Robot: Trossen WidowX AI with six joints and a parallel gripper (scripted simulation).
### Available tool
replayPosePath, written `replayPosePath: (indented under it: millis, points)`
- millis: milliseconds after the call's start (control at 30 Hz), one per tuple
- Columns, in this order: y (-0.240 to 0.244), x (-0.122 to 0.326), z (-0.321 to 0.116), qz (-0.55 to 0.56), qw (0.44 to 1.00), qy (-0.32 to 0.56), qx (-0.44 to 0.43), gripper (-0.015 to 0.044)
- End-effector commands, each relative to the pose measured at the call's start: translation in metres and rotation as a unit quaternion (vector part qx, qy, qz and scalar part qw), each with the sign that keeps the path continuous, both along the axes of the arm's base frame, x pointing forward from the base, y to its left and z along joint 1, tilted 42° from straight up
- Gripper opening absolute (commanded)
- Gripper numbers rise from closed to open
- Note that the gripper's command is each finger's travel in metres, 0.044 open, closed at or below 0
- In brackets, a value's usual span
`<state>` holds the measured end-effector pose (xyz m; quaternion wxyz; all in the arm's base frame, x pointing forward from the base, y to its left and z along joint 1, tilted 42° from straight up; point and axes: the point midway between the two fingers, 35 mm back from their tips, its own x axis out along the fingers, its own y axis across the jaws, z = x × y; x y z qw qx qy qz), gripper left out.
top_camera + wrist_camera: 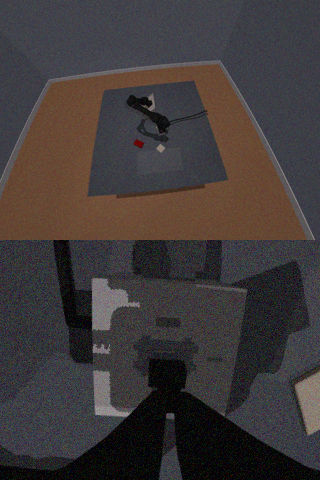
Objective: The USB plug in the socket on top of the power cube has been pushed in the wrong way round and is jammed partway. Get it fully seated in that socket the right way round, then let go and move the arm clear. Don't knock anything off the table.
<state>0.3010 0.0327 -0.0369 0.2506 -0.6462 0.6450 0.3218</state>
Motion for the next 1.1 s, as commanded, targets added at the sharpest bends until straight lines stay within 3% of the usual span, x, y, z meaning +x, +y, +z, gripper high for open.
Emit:
replayPosePath:
  millis: [0, 1067]
  points:
    - [-0.0008, 0.0002, -0.0004, 0.003, 1.000, 0.001, -0.002, 0.0000]
    - [-0.0033, 0.0001, -0.0033, 0.003, 1.000, 0.001, -0.002, 0.0000]
